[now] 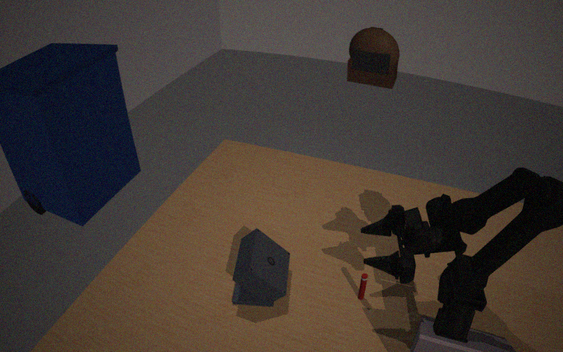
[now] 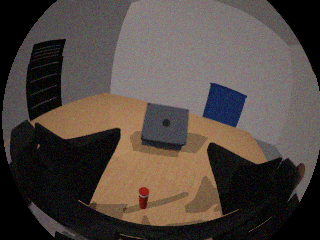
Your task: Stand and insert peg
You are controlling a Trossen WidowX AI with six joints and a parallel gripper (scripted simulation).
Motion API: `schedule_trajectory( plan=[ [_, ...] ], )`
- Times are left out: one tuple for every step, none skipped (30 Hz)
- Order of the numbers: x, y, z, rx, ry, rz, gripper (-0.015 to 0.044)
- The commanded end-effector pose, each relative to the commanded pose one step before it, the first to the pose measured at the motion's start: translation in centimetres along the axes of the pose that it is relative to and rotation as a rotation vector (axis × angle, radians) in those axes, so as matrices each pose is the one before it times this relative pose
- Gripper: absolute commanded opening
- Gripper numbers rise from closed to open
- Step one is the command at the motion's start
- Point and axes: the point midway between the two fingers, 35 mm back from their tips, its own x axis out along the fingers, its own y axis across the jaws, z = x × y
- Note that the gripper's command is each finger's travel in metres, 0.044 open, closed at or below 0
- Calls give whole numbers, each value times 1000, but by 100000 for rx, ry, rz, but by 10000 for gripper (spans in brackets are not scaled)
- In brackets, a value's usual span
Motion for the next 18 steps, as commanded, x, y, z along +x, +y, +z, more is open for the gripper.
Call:
schedule_trajectory(
  plan=[
    [-537,328,2767,298,-582,-1961,440],
    [-159,149,619,60,-398,-590,440],
    [-172,168,608,95,-471,-640,440],
    [-185,186,596,132,-546,-686,440],
    [-198,202,583,171,-624,-728,440],
    [-210,217,567,211,-701,-764,440],
    [-177,185,445,199,-622,-639,440],
    [-110,115,262,133,-398,-393,440],
    [-37,39,87,47,-137,-132,440],
    [0,0,0,0,0,0,440],
    [0,0,0,0,0,0,440],
    [18,-2,-32,466,304,159,440],
    [55,-5,-95,1388,920,480,440],
    [93,-6,-160,2281,1562,806,440],
    [114,-4,-194,2691,1929,978,440],
    [116,-1,-196,2628,1981,983,440],
    [118,1,-198,2563,2034,985,440],
    [120,3,-199,2496,2085,982,440]
  ],
)
